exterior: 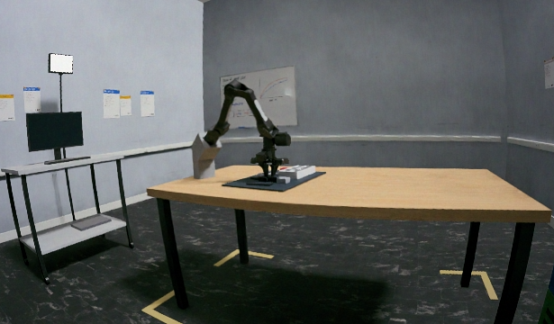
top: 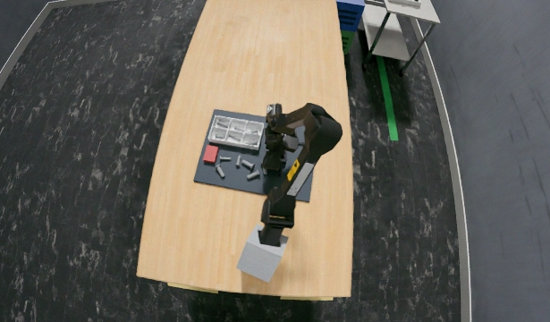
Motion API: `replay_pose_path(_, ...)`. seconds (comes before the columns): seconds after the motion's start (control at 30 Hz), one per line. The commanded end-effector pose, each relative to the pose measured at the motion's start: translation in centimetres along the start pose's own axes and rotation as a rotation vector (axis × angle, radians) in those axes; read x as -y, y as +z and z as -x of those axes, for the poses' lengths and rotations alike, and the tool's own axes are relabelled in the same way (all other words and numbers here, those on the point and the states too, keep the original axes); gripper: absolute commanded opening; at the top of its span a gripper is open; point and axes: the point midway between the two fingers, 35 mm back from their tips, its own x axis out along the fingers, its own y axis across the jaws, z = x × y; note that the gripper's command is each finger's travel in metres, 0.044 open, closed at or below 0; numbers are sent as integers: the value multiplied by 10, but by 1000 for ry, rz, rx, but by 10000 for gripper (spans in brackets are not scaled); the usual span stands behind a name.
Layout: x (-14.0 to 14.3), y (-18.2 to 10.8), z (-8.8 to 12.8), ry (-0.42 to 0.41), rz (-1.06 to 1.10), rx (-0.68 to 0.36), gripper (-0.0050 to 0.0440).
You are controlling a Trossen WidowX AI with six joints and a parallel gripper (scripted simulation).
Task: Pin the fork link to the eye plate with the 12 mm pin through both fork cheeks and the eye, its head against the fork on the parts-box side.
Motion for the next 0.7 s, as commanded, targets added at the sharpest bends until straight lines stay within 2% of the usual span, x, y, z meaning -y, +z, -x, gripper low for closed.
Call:
replay_pose_path(0.0, -6, 2, 6, 23, -11, -6, 140)
replay_pose_path(0.67, -5, 1, 5, 21, -10, -5, 140)
